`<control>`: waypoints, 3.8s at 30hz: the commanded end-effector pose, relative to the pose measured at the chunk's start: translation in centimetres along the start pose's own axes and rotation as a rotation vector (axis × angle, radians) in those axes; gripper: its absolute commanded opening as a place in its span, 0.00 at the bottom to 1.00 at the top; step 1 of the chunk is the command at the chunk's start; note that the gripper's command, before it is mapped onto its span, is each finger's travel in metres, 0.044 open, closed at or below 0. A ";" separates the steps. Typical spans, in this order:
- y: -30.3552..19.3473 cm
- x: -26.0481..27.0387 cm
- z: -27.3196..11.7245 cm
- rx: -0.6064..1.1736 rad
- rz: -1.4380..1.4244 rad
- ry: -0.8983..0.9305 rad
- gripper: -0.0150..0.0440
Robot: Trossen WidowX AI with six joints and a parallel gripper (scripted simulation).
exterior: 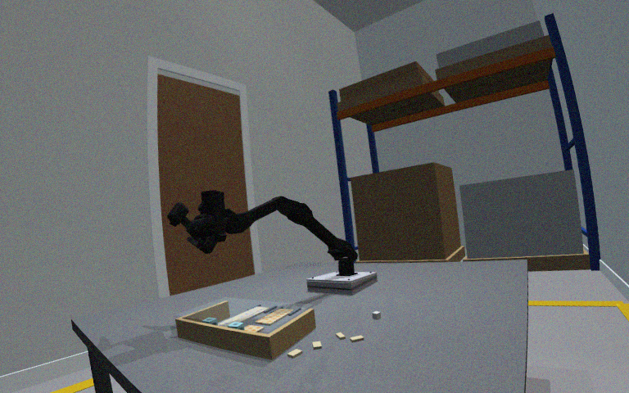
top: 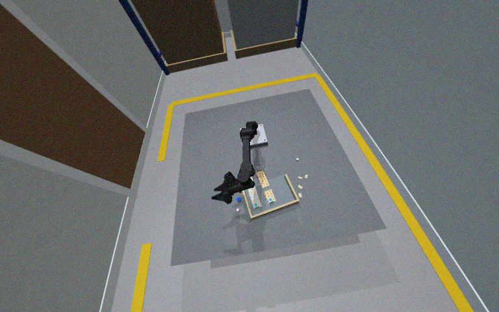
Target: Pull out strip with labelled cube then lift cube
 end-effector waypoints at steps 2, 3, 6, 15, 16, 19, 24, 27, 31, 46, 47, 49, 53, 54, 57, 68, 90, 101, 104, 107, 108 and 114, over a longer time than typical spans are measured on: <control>0.2 0.4 -0.4 0.027 -0.029 0.015 0.93; 0.6 0.8 -0.8 0.062 -0.065 0.034 0.93; 1.8 1.9 -2.8 0.187 -0.197 0.105 0.93; 5.5 0.5 -10.0 0.564 -0.578 0.347 0.93; 5.9 -0.1 -10.9 0.606 -0.618 0.376 0.93; 7.2 -2.3 -13.7 0.734 -0.732 0.466 0.93; 9.3 -7.0 -18.2 0.925 -0.905 0.628 0.93; 10.6 -10.3 -20.8 1.035 -0.995 0.733 0.93; 12.7 -15.2 -24.3 1.177 -1.068 0.871 0.93; 13.9 -18.3 -26.4 1.262 -1.093 0.956 0.93; 13.9 -18.3 -26.4 1.262 -1.093 0.956 0.93; 13.6 -18.1 -26.1 1.273 -1.117 0.942 0.84; 11.4 -17.2 -24.5 1.340 -1.253 0.855 0.67; 10.9 -17.1 -24.1 1.359 -1.287 0.832 0.62; 9.0 -16.9 -22.7 1.420 -1.385 0.762 0.49; 2.8 -19.3 -16.6 1.701 -1.706 0.502 0.25; -0.4 -23.4 -14.2 1.846 -1.800 0.396 0.25; -1.3 -24.9 -14.2 1.846 -1.800 0.396 0.25; -1.6 -25.3 -14.3 1.846 -1.800 0.396 0.25; -1.8 -25.8 -14.3 1.846 -1.800 0.396 0.25; -1.9 -25.9 -14.3 1.846 -1.800 0.396 0.25; -2.3 -26.8 -14.4 1.846 -1.800 0.396 0.25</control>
Point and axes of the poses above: the point midway between the two fingers, 35 mm back from their tips, its own z axis out along the fingers, its own x axis across the jaws, y = z × x, the point moved 1 cm from there along -z, back along the fingers, and after that the axes turned 11 degrees about z, right-handed, at the moved point
